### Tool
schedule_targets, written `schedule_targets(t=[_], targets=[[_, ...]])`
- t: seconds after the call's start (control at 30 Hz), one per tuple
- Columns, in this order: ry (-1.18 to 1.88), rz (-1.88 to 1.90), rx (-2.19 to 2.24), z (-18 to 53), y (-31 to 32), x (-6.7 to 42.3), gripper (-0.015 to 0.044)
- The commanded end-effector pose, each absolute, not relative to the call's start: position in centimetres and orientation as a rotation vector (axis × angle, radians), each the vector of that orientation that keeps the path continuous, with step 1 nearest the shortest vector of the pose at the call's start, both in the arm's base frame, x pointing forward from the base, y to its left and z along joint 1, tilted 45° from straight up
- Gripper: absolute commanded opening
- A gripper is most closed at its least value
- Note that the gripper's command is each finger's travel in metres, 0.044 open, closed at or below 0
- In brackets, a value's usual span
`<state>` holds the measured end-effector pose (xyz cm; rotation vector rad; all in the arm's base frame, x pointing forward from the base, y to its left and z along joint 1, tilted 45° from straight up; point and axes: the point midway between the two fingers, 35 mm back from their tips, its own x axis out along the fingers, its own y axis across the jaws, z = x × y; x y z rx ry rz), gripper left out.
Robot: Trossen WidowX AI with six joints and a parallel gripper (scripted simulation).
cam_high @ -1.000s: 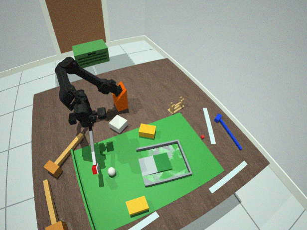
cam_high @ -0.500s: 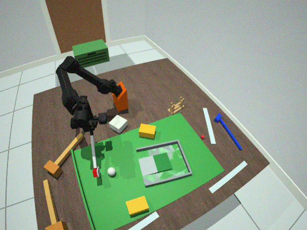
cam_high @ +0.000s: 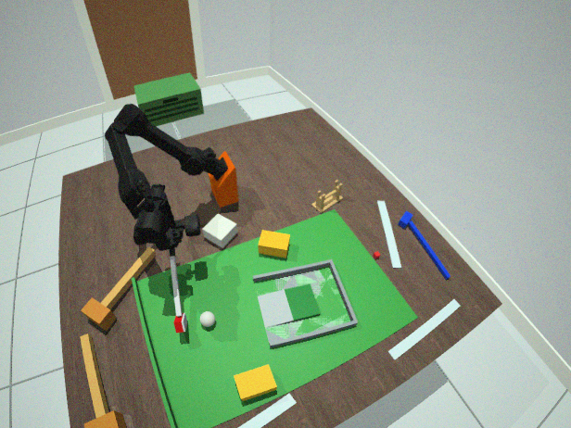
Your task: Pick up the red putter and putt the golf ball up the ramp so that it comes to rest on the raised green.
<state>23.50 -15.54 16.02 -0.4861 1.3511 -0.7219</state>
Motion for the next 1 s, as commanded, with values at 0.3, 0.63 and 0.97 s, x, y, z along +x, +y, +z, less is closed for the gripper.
schedule_targets(t=[0.3,0.63,0.97], targets=[[1.352,-0.723,-0.486,15.7,-15.9,23.5,0.0],[1.351,-0.718,-0.485,16.8,-17.3,23.3,0.0],[1.357,-0.721,-0.487,17.2,-18.0,23.0,0.0]])
